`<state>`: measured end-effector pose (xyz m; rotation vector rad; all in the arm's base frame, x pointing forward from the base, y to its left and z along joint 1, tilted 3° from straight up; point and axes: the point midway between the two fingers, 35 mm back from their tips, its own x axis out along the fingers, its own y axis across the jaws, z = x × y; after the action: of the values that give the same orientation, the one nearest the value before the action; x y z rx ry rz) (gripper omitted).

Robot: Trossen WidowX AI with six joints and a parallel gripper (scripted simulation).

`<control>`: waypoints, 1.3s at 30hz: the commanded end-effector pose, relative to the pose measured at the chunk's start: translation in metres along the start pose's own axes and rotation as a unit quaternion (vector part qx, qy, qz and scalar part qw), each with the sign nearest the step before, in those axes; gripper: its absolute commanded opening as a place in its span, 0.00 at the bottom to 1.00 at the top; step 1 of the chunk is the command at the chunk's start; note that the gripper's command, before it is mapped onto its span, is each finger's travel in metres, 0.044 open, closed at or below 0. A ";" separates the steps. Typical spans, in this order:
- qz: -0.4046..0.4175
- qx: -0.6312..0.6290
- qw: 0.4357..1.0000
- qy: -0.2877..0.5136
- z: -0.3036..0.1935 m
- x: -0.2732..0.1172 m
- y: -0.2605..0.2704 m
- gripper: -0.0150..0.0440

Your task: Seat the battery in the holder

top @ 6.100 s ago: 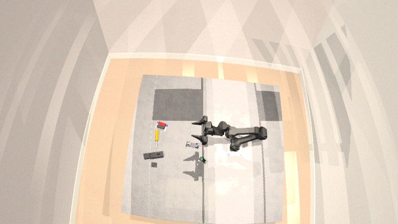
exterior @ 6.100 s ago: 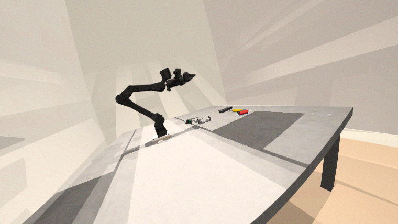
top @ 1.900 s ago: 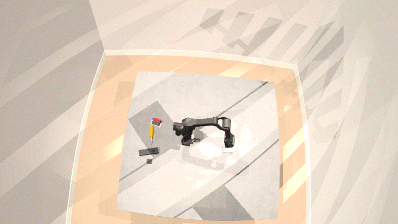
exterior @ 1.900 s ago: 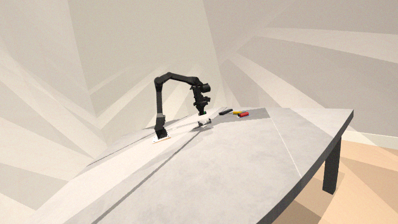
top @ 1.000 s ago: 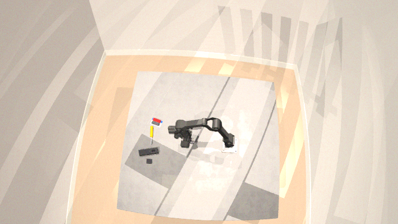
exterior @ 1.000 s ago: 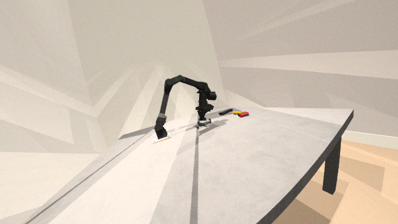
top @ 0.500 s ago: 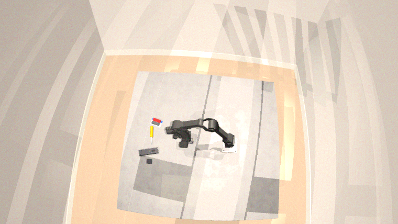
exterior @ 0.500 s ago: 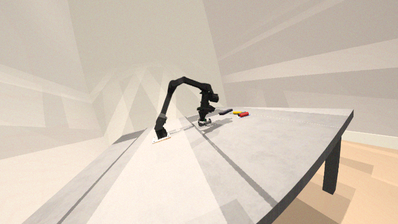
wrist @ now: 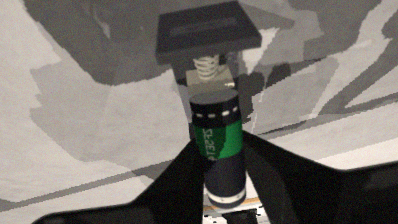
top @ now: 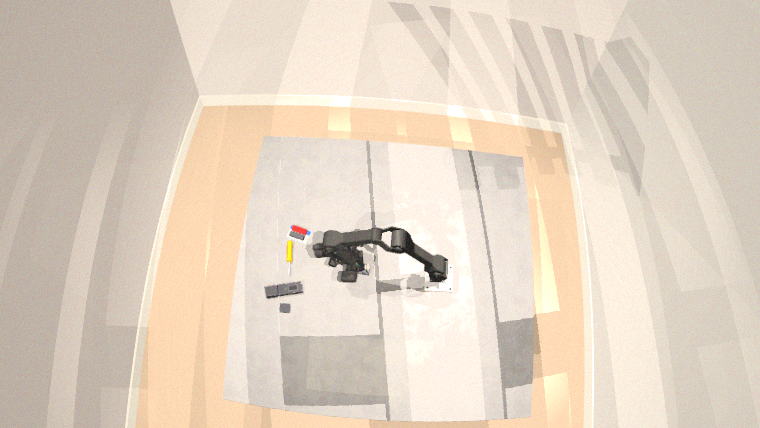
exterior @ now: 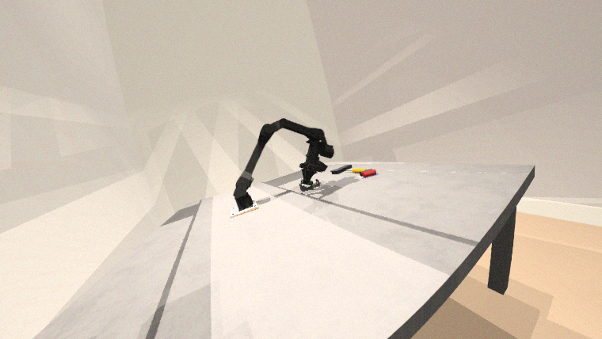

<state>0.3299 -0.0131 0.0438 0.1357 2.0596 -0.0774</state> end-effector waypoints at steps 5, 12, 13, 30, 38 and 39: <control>0.002 -0.001 1.000 0.012 0.003 0.001 0.000 0.40; 0.002 -0.001 1.000 0.008 0.009 0.000 0.000 0.40; 0.002 -0.001 1.000 0.007 0.009 0.000 0.000 0.40; 0.003 -0.001 1.000 -0.011 0.021 -0.007 0.000 0.40; 0.003 -0.001 1.000 -0.022 0.022 -0.006 0.001 0.40; 0.003 -0.002 1.000 -0.025 0.022 -0.006 0.001 0.40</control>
<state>0.3483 -0.0154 0.0391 0.1384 2.0421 -0.0755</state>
